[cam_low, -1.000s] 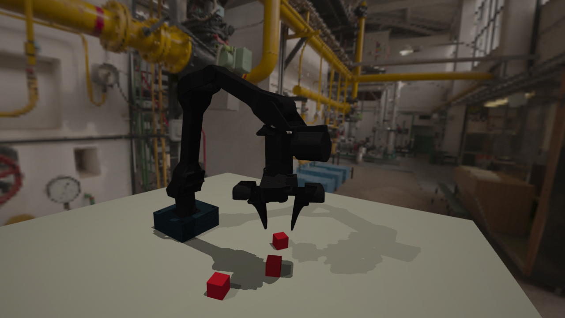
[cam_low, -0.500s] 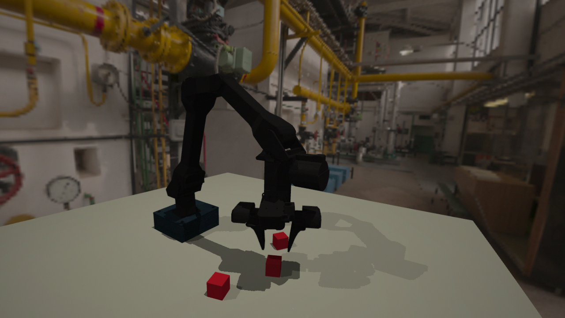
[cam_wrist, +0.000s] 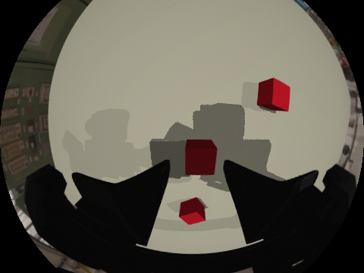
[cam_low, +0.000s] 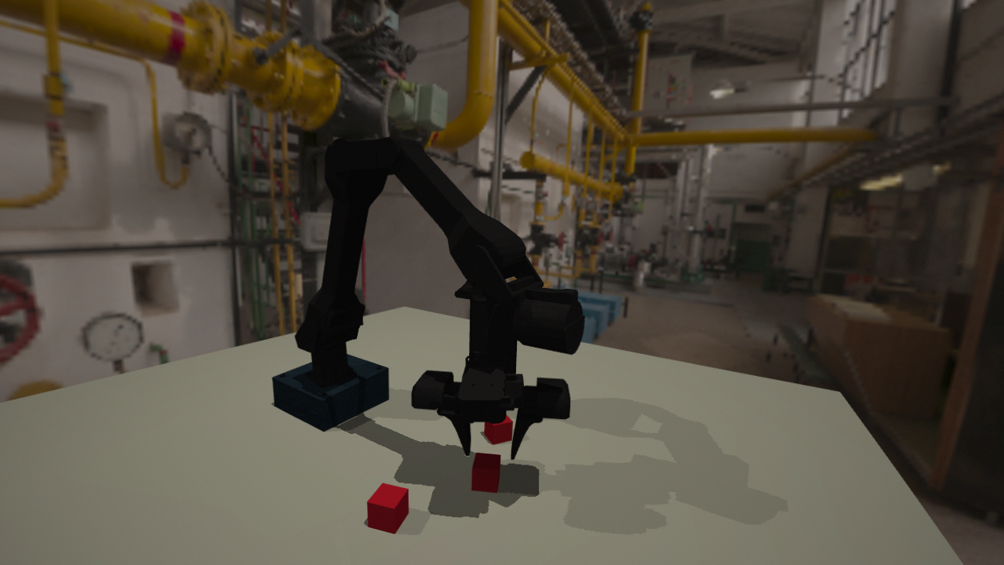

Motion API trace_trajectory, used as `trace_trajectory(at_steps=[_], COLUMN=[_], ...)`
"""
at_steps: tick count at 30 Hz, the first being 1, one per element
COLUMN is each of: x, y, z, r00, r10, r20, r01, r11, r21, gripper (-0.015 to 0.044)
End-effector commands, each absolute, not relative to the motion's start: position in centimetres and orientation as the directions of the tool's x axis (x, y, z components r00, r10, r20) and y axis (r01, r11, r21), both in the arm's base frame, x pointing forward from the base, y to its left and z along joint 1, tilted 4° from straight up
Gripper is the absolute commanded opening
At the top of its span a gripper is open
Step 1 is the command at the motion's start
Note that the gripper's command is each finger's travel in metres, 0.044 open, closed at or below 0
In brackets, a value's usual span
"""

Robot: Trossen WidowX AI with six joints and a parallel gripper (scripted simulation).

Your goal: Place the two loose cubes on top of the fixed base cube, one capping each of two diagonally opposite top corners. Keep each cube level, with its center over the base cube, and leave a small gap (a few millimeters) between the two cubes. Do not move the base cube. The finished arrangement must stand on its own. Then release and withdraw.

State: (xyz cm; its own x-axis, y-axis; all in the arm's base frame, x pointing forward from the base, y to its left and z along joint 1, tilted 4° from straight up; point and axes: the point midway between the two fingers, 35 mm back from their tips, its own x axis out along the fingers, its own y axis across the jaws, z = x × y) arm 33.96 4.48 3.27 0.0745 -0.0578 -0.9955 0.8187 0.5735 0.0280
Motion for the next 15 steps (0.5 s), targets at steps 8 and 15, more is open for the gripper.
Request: trace_trajectory(at_steps=[8,15], x=[33.6,33.6], y=[4.4,4.3], z=[0.8,0.6], r00=[0.053,0.052], r10=[-0.057,-0.057], r20=[-0.997,-0.997], r01=[0.816,0.816], r11=[0.578,0.578], r21=[0.01,0.01], gripper=[0.0265,0.0239])
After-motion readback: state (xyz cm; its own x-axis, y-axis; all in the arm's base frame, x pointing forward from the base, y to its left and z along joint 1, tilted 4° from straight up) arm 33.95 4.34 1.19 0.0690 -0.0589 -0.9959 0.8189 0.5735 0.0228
